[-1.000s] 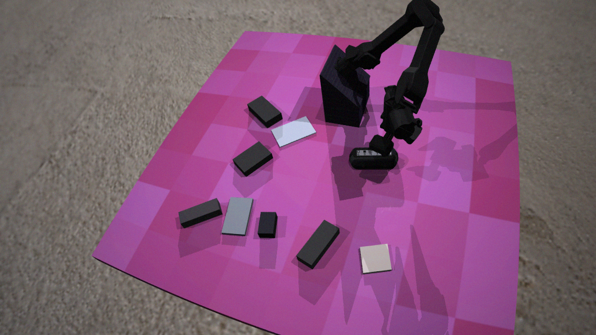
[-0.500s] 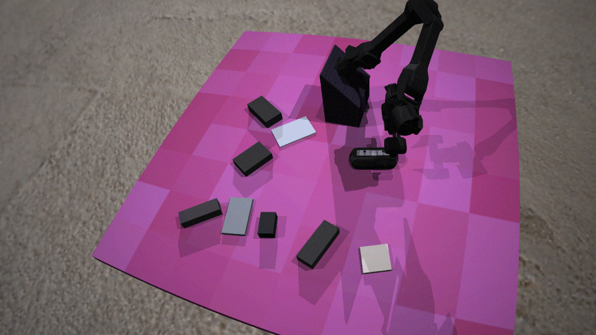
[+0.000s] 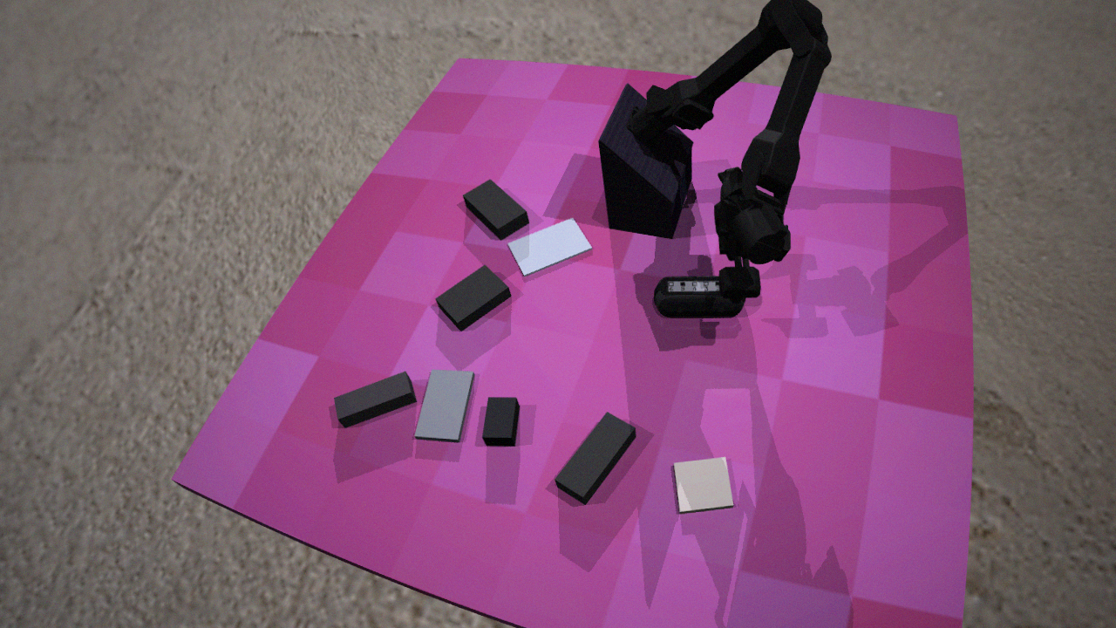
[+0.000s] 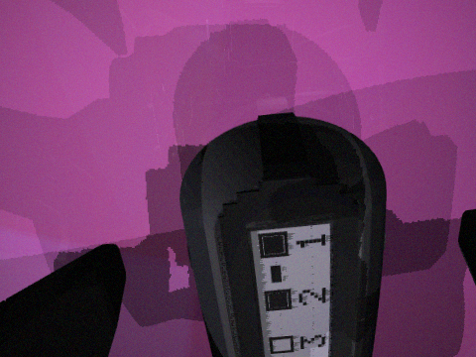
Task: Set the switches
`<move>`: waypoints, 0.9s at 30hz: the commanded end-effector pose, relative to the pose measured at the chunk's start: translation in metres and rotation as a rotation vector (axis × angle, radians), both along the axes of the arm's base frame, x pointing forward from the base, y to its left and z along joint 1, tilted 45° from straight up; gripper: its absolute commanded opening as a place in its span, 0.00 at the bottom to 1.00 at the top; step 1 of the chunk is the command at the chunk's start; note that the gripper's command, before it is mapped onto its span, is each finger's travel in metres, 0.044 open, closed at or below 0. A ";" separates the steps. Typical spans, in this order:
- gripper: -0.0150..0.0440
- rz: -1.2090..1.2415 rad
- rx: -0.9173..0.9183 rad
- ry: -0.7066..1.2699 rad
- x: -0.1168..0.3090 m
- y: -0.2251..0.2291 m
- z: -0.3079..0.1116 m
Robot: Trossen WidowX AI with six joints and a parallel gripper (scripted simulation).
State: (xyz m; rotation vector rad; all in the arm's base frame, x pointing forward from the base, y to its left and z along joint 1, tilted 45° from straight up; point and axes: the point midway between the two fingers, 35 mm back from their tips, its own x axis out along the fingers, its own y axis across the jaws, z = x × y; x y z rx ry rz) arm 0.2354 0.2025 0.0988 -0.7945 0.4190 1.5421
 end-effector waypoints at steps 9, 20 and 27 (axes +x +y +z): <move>1.00 -0.001 -0.007 0.000 0.001 0.013 -0.014; 1.00 0.001 -0.009 -0.009 0.001 0.026 -0.027; 0.82 0.001 -0.009 -0.010 0.001 0.027 -0.029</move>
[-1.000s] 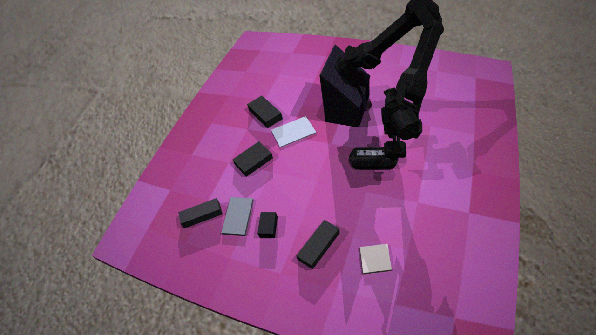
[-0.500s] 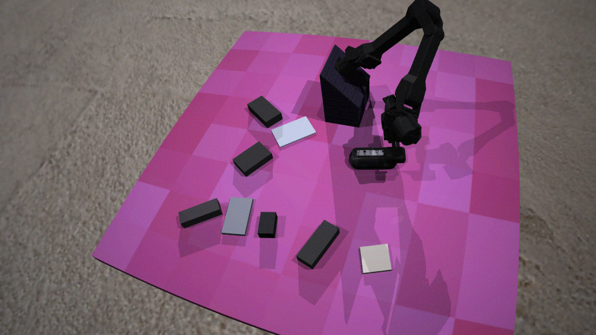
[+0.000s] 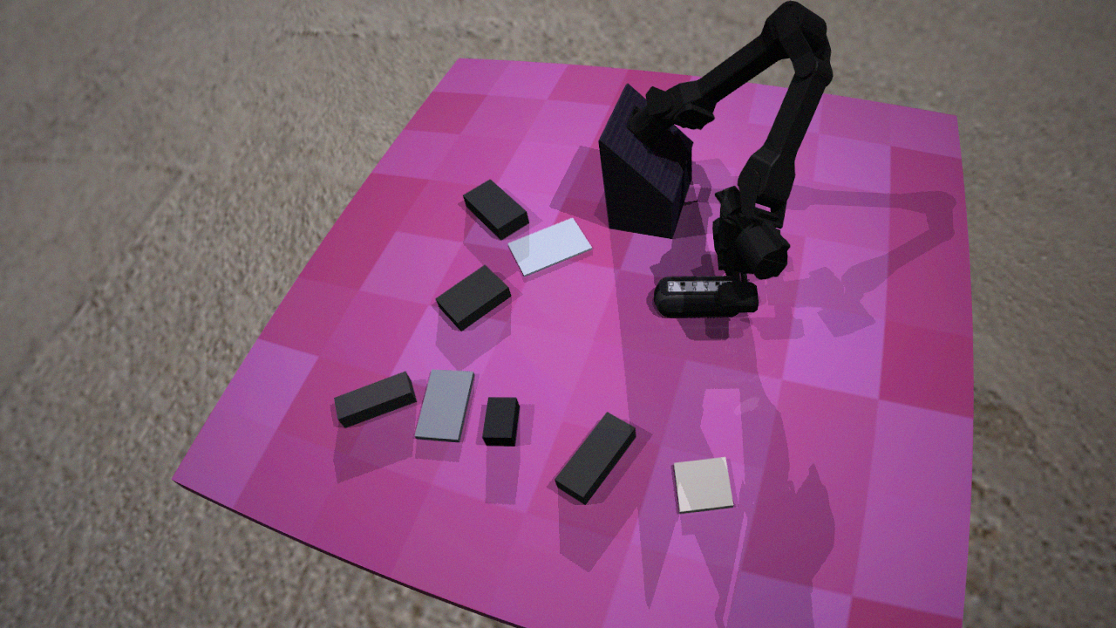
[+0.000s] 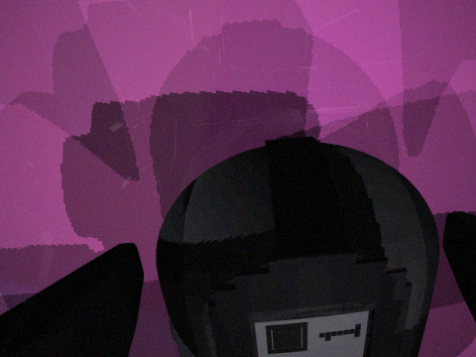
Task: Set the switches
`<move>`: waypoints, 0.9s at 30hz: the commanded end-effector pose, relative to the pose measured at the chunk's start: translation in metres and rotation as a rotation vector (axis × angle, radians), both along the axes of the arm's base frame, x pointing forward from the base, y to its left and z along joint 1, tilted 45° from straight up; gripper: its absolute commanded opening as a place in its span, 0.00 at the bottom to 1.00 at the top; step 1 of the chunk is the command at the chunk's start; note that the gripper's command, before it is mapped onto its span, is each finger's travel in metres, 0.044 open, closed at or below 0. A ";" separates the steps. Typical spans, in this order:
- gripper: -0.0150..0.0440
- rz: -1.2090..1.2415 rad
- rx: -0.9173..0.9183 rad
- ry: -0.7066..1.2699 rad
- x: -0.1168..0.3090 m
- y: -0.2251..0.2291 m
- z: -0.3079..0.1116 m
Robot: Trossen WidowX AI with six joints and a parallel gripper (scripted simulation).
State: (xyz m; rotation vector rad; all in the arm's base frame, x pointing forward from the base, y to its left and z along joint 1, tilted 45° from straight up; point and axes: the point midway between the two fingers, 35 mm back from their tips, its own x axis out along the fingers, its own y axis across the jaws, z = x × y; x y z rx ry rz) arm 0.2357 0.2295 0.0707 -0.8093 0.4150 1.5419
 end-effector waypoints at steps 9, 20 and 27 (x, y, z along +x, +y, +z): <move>0.81 -0.004 -0.002 0.000 0.000 0.000 -0.001; 0.82 -0.004 -0.002 0.000 0.001 -0.003 0.001; 0.83 -0.004 -0.003 0.000 0.001 -0.005 0.002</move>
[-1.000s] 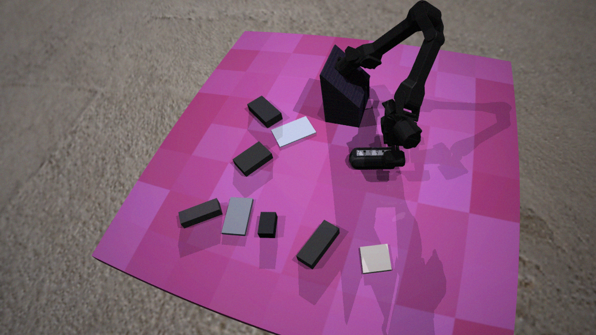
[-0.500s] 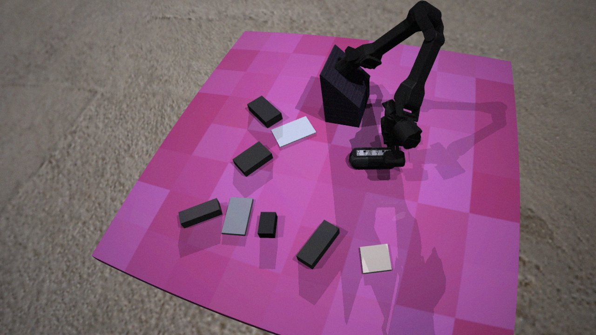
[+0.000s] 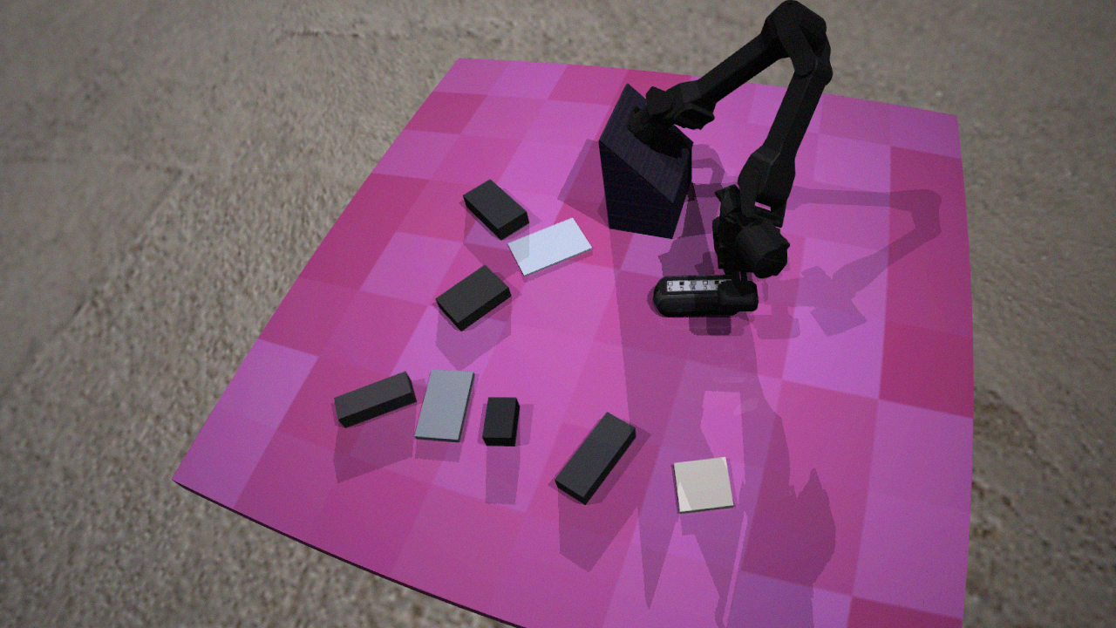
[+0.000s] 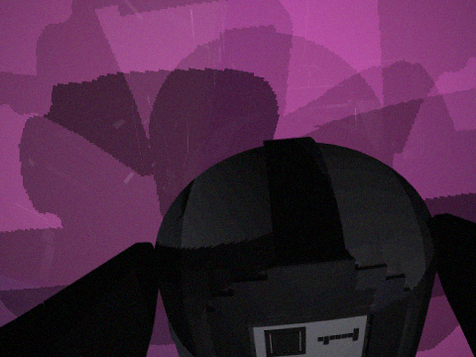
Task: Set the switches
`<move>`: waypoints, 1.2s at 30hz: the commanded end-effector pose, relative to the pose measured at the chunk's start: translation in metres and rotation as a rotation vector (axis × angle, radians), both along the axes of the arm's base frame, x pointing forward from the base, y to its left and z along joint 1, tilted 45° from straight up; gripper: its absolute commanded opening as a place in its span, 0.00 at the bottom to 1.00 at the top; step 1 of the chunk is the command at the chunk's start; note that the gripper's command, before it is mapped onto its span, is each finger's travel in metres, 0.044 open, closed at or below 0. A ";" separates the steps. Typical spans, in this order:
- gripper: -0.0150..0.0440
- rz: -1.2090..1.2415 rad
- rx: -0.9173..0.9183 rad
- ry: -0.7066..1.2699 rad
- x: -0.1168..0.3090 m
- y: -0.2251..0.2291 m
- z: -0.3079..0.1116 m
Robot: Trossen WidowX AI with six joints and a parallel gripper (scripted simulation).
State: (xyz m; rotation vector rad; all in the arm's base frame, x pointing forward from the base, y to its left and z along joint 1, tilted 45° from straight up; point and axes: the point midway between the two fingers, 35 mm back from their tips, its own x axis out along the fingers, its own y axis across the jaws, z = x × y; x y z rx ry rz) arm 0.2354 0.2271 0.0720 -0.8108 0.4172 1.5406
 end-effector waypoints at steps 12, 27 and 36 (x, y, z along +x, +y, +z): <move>0.83 -0.003 -0.001 0.000 0.001 -0.010 0.005; 0.83 -0.003 -0.002 0.000 0.002 -0.021 0.010; 0.82 -0.003 -0.002 0.000 0.003 -0.028 0.012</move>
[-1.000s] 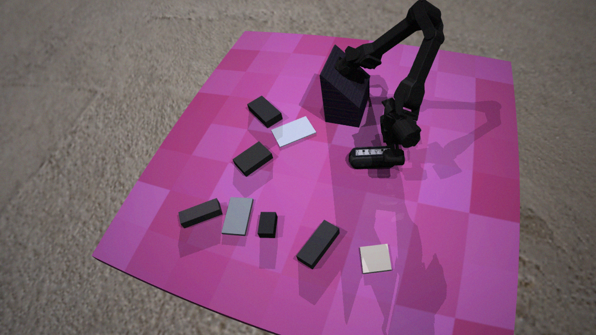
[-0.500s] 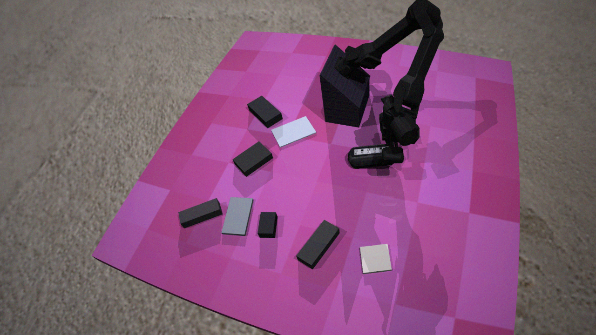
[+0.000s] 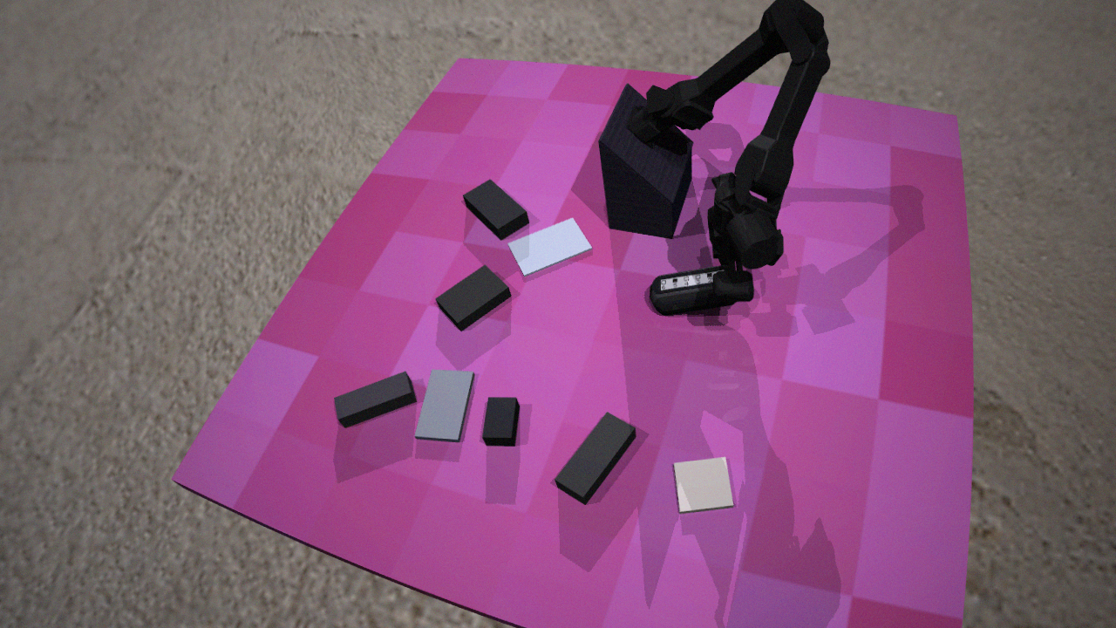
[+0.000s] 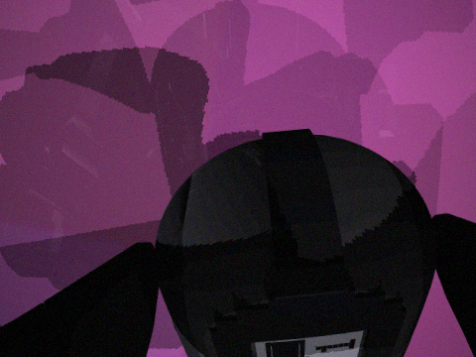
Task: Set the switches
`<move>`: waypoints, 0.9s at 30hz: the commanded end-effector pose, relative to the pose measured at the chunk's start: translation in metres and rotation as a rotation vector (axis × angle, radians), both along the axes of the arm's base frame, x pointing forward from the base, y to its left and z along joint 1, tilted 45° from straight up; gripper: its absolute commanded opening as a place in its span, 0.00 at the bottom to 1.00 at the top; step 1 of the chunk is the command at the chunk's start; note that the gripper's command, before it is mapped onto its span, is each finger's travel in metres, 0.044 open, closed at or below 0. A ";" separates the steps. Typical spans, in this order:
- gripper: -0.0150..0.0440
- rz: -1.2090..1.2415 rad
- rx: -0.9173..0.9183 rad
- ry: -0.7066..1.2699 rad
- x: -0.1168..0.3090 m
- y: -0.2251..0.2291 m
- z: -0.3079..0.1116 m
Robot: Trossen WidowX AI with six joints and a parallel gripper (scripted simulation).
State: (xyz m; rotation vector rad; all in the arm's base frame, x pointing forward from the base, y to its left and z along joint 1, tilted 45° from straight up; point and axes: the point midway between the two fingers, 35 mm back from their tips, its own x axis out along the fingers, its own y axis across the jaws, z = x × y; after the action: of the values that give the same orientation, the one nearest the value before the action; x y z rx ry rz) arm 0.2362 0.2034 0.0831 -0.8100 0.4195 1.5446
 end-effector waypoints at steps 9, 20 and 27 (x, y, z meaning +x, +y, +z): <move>0.82 -0.006 -0.002 -0.004 0.003 -0.011 0.003; 0.82 -0.006 -0.002 -0.004 0.003 -0.020 0.005; 0.82 -0.006 -0.003 -0.004 0.004 -0.025 0.006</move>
State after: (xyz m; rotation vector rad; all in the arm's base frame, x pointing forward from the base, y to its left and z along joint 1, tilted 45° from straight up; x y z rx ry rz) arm 0.2385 0.1823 0.0889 -0.8106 0.4194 1.5446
